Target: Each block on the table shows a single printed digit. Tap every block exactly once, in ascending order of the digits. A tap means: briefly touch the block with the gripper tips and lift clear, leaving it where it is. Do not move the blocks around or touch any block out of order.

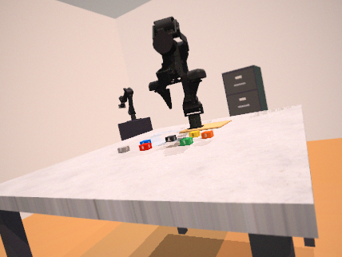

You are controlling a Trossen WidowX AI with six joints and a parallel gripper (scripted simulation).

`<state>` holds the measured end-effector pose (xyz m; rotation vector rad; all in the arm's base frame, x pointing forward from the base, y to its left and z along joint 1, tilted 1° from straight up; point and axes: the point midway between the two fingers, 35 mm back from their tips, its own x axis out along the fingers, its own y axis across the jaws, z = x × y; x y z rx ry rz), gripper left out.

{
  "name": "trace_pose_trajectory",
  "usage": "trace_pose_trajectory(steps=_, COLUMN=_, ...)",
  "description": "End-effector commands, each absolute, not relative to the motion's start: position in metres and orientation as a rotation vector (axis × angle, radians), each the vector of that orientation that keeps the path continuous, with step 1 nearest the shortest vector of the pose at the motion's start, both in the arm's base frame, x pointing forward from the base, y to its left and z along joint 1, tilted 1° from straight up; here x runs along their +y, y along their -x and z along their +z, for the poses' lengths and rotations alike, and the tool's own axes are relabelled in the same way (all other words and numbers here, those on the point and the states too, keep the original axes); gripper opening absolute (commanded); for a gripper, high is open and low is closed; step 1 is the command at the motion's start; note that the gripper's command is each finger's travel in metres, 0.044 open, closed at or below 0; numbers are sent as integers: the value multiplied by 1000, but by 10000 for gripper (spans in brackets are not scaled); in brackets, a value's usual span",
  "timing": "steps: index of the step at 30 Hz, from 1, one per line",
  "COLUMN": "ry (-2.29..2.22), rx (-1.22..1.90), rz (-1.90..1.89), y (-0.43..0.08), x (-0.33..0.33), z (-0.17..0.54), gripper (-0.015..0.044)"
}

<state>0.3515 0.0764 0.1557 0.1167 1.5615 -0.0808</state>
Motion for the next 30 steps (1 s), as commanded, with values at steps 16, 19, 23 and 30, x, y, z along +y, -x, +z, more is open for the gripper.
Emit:
trace_pose_trajectory(steps=16, ry=-104, rx=1554, rz=-67, y=-358, x=75, z=158, gripper=400)
trace_pose_trajectory(steps=19, ry=-104, rx=1554, rz=-68, y=-360, x=64, z=158, gripper=400)
trace_pose_trajectory(steps=23, ry=-98, rx=1553, rz=-73, y=-362, x=-1, z=157, gripper=400)
trace_pose_trajectory(steps=30, ry=-92, rx=1555, rz=-80, y=-345, x=-91, z=155, gripper=400)
